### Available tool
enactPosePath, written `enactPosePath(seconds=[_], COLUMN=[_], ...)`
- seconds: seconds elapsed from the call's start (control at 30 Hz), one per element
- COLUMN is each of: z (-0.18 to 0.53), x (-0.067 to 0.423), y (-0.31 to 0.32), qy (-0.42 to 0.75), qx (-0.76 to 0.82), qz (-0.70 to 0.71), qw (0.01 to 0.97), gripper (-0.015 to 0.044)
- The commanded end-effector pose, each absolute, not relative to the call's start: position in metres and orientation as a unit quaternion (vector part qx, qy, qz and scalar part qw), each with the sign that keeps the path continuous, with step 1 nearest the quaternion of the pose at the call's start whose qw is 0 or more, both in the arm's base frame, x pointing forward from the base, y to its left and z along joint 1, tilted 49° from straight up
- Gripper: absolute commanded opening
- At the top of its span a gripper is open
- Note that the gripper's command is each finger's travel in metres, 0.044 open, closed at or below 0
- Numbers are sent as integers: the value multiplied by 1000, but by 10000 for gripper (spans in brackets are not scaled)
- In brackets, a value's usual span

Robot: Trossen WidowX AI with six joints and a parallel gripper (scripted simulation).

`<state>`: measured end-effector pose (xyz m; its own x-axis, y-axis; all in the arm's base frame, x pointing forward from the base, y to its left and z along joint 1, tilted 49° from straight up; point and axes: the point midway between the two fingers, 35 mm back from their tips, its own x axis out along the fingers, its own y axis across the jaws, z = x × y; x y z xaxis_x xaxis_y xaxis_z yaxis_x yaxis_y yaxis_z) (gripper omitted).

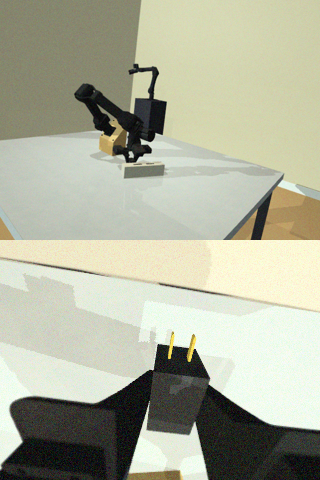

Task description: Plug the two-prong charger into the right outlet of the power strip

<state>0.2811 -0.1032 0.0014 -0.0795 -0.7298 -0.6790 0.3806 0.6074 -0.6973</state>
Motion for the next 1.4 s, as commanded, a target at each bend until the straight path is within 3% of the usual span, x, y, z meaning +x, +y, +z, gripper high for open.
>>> enactPosePath(seconds=[0.0, 1.37], z=[2, 4], x=[287, 297], y=[-105, -107], qy=[601, 598], qx=[-141, -136], qz=[-422, -426], qw=[664, 665], gripper=[0, 0])
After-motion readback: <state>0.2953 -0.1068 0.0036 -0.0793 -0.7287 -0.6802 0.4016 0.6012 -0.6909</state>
